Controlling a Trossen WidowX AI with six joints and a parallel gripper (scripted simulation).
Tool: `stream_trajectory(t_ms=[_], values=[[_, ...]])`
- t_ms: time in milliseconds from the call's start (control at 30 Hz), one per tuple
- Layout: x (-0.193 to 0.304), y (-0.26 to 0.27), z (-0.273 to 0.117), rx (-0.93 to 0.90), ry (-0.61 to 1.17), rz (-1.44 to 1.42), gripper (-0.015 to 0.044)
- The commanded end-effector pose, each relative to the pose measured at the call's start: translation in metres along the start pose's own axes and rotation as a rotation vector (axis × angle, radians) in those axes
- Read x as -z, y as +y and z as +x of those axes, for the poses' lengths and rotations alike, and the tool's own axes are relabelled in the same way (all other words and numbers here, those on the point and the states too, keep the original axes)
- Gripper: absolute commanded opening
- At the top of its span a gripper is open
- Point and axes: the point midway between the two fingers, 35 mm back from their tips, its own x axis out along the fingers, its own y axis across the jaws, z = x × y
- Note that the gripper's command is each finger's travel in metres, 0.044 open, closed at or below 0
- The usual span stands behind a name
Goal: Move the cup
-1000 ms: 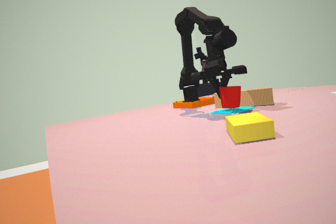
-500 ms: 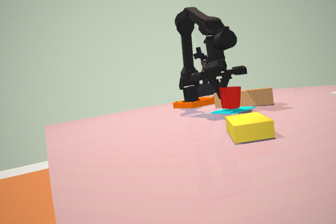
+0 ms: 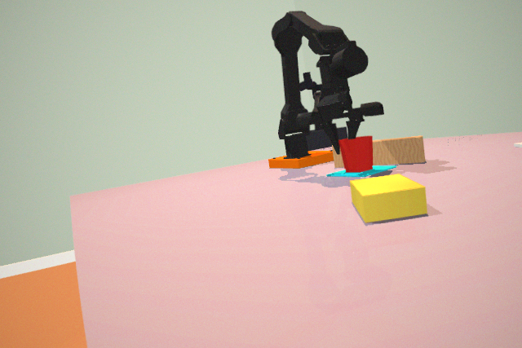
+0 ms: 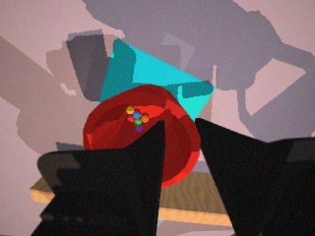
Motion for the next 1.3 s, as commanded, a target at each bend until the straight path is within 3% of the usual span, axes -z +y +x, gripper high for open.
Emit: stream_trajectory(t_ms=[0,1267], values=[[0.000,0.000,-0.003,0.000,0.000,0.000,0.0128],[-0.001,-0.002,-0.052,0.000,0.008,-0.003,0.0128]])
